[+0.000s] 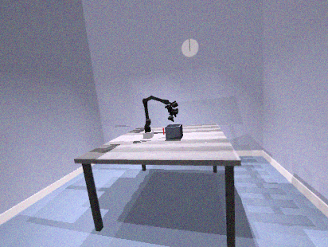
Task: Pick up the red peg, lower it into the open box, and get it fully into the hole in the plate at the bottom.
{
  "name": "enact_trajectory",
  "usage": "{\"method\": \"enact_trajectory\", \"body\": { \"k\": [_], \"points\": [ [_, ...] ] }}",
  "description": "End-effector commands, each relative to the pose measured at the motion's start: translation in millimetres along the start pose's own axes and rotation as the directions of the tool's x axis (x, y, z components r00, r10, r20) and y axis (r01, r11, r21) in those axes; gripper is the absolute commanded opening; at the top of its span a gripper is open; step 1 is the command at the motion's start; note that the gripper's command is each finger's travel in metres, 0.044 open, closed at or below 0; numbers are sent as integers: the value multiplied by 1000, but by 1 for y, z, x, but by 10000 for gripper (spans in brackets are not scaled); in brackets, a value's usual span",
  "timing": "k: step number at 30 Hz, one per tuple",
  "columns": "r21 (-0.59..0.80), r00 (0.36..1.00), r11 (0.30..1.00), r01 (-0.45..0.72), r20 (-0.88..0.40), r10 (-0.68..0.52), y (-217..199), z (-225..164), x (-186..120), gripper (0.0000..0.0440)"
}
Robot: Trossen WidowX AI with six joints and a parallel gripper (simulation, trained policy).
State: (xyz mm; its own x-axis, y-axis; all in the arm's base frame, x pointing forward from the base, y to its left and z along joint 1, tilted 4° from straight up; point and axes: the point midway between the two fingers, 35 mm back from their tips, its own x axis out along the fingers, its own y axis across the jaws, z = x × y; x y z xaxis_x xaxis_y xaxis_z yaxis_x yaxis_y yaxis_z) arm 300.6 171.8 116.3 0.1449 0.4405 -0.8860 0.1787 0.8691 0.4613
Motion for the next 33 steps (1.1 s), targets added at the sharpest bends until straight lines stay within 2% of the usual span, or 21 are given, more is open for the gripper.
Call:
{"method": "enact_trajectory", "body": {
  "k": [1,10,20,27,33],
  "points": [
    [119,998,991,55,-41,-51,-11,-19,1,440],
    [382,981,905,186,-118,-152,-32,-61,-3,440],
    [622,942,708,335,-196,-273,-57,-108,-10,440],
    [726,905,557,403,-224,-362,-73,-135,-15,437],
    [767,879,482,423,-219,-423,-83,-148,-16,427]
  ]
}}
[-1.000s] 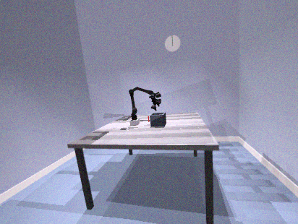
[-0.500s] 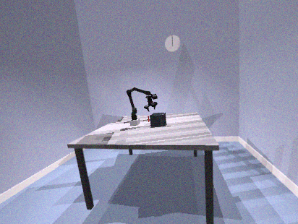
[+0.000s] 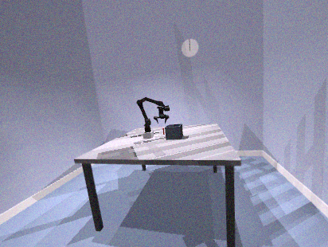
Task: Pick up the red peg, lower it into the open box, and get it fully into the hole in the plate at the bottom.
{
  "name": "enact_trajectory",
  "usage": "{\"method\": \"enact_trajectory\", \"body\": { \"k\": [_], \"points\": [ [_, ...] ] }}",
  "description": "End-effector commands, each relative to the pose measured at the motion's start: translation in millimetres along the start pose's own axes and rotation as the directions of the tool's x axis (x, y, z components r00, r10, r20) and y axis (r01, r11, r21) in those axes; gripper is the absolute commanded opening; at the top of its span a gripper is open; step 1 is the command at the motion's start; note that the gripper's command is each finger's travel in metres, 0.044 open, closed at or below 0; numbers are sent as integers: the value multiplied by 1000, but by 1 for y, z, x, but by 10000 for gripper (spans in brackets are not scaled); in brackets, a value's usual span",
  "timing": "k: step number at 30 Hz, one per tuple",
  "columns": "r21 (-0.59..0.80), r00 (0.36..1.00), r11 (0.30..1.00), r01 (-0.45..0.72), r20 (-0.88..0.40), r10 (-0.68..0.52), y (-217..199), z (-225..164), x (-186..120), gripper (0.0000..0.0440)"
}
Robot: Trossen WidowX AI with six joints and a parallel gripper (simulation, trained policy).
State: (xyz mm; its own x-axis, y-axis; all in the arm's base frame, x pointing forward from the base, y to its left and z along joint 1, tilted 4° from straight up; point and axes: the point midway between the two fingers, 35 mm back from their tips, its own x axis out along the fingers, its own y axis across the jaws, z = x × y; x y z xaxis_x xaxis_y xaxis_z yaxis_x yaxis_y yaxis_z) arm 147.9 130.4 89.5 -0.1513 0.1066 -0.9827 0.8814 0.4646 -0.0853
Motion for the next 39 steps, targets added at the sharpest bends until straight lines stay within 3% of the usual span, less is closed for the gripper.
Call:
{"method": "enact_trajectory", "body": {
  "k": [1,16,31,35,39],
  "points": [
    [47,999,998,28,38,-30,-11,1,6,426],
    [103,989,994,45,137,-59,-14,13,38,435],
    [151,983,988,13,180,-41,-6,25,81,407],
    [163,983,987,2,183,-32,-4,26,91,375],
    [163,984,987,-8,178,-22,1,26,99,279]
  ]
}}
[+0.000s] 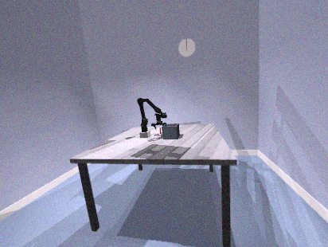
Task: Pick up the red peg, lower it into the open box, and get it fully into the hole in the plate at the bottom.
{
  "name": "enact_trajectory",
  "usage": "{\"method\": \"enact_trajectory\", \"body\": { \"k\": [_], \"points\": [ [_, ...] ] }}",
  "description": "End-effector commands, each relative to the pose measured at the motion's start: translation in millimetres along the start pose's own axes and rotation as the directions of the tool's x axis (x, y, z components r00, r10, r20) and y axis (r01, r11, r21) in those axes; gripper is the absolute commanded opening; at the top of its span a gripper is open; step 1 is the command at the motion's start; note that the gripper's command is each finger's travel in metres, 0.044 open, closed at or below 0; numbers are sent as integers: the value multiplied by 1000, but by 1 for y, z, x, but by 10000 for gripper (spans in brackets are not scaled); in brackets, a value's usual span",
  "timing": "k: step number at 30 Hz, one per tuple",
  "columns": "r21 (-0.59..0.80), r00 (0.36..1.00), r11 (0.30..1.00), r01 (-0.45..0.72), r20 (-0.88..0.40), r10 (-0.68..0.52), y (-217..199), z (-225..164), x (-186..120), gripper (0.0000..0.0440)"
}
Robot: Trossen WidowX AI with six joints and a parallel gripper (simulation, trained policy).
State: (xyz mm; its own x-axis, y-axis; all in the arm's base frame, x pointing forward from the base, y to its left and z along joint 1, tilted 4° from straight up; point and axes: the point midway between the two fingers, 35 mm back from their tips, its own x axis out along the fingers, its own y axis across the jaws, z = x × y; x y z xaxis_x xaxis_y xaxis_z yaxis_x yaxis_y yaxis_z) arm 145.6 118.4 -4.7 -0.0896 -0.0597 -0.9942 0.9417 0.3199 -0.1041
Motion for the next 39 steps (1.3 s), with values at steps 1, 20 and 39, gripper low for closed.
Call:
{"method": "enact_trajectory", "body": {
  "k": [1,20,39],
  "points": [
    [5,1000,1000,-3,0,3,2,-1,9,254],
    [-14,994,996,-92,-58,91,31,-16,3,0],
    [27,953,962,-270,-134,271,67,-21,-63,0]
  ]
}}
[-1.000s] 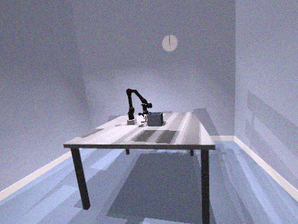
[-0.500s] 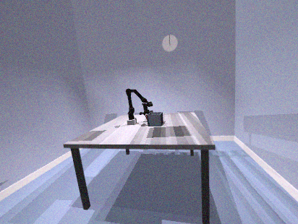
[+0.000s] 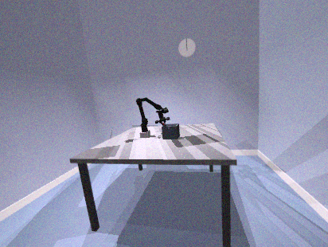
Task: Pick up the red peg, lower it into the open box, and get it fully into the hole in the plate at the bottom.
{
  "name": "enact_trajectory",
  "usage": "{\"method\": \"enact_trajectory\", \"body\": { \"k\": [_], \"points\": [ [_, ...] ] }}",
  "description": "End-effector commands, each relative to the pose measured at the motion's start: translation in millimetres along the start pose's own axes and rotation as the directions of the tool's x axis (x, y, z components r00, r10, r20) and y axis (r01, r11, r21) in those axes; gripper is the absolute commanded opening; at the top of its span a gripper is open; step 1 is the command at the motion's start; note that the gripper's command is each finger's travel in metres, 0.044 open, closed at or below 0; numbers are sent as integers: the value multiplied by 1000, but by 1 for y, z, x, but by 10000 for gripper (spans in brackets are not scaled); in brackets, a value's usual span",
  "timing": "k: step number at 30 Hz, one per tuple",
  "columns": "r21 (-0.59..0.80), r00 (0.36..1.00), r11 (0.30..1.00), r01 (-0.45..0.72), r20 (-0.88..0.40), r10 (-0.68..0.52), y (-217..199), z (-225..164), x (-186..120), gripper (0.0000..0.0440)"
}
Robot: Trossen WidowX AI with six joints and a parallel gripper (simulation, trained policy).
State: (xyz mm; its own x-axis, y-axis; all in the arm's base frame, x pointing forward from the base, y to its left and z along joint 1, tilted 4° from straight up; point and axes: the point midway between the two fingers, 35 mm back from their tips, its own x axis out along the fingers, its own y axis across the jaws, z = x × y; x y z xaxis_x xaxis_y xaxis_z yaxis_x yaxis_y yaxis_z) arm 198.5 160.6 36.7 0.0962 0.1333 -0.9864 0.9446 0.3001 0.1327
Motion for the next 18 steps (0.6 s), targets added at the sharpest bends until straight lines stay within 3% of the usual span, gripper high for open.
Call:
{"method": "enact_trajectory", "body": {
  "k": [1,18],
  "points": [
    [-6,999,999,-48,-14,48,14,-1,-16,0],
    [-40,981,981,-189,44,191,56,32,-86,0]
  ]
}}
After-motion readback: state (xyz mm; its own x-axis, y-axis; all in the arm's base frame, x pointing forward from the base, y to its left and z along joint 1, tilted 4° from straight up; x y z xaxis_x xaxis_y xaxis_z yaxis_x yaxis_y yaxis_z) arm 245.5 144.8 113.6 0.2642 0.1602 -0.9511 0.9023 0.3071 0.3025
